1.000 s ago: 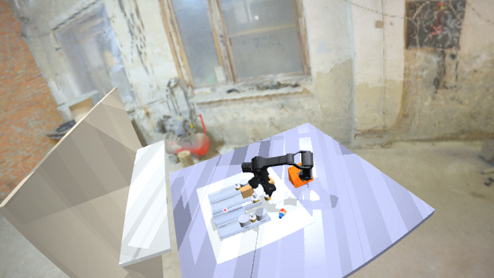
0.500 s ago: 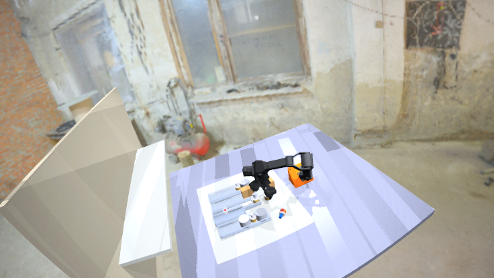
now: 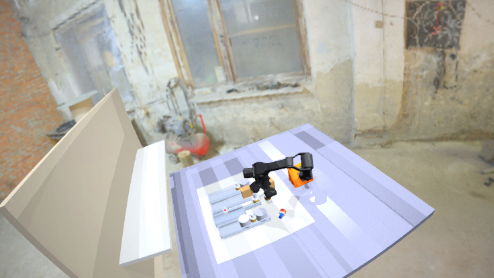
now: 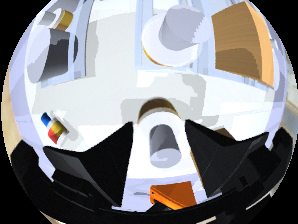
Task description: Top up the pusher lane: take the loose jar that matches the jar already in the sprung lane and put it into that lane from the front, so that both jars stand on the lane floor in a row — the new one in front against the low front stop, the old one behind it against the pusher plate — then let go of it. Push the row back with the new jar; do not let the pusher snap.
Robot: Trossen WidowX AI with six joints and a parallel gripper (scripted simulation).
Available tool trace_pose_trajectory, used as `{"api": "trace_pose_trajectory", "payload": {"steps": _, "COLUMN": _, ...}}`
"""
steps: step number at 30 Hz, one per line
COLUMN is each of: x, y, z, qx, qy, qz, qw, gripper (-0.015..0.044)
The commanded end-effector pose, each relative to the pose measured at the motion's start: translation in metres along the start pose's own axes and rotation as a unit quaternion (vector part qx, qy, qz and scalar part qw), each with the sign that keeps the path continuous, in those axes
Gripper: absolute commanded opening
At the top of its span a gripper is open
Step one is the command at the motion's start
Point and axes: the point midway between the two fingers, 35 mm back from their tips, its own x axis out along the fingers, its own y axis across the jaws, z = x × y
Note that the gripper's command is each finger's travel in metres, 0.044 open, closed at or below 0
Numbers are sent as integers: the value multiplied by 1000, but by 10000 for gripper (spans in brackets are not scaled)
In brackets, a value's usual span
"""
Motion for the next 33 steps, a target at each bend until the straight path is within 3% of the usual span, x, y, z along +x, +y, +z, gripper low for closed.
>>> {"api": "trace_pose_trajectory", "payload": {"steps": 1, "x": 0, "y": 0, "z": 0, "qx": 2, "qy": -1, "qz": 1, "qw": 1000, "gripper": 171}}
{"api": "trace_pose_trajectory", "payload": {"steps": 6, "x": 0, "y": 0, "z": 0, "qx": 2, "qy": -1, "qz": 1, "qw": 1000, "gripper": 138}}
{"api": "trace_pose_trajectory", "payload": {"steps": 12, "x": -15, "y": -1, "z": 5, "qx": 2, "qy": -1, "qz": 0, "qw": 1000, "gripper": 0}}
{"api": "trace_pose_trajectory", "payload": {"steps": 33, "x": -105, "y": 1, "z": 12, "qx": 2, "qy": 0, "qz": 0, "qw": 1000, "gripper": 0}}
